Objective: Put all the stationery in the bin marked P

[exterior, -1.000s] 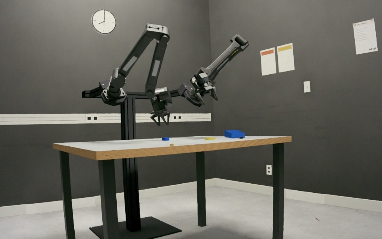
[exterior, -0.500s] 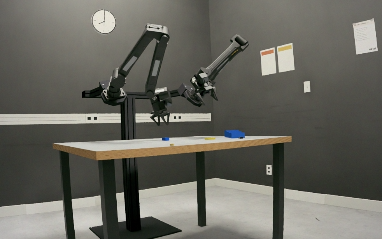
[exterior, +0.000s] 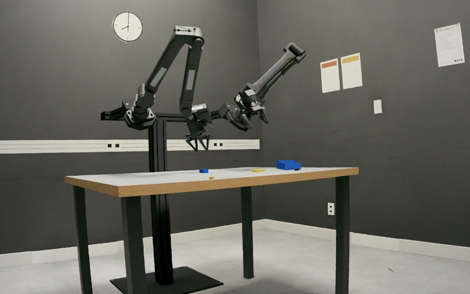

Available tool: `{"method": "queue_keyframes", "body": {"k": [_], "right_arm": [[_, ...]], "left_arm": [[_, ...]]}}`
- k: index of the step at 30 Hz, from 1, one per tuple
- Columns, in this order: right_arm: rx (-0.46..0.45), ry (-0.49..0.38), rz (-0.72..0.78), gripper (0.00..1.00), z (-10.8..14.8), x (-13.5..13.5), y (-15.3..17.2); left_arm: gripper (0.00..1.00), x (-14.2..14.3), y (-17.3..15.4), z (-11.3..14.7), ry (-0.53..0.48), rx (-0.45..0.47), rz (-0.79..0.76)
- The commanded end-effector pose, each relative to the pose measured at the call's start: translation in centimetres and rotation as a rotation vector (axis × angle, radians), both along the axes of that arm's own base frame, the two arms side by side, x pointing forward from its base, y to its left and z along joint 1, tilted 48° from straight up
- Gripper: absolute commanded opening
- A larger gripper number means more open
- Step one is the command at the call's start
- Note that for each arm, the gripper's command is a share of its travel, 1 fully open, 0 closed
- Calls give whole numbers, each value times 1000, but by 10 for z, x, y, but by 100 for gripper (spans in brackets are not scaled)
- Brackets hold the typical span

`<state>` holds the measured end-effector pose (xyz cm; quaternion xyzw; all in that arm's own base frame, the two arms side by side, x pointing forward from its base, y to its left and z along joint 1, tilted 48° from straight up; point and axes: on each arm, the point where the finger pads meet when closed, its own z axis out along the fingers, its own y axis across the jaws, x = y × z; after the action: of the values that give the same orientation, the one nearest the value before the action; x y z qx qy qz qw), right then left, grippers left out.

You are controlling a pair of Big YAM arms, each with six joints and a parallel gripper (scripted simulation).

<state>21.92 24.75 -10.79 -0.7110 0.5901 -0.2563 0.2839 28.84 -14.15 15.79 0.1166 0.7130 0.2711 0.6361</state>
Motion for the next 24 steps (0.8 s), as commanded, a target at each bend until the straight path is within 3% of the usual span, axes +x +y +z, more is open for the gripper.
{"method": "queue_keyframes", "body": {"k": [1,24], "right_arm": [[5,7,-2,100,6,-10,0],[5,7,-2,100,40,-46,12]], "left_arm": [[100,0,-1,1,-2,-3,-2],[100,0,-1,1,-2,-3,-2]]}}
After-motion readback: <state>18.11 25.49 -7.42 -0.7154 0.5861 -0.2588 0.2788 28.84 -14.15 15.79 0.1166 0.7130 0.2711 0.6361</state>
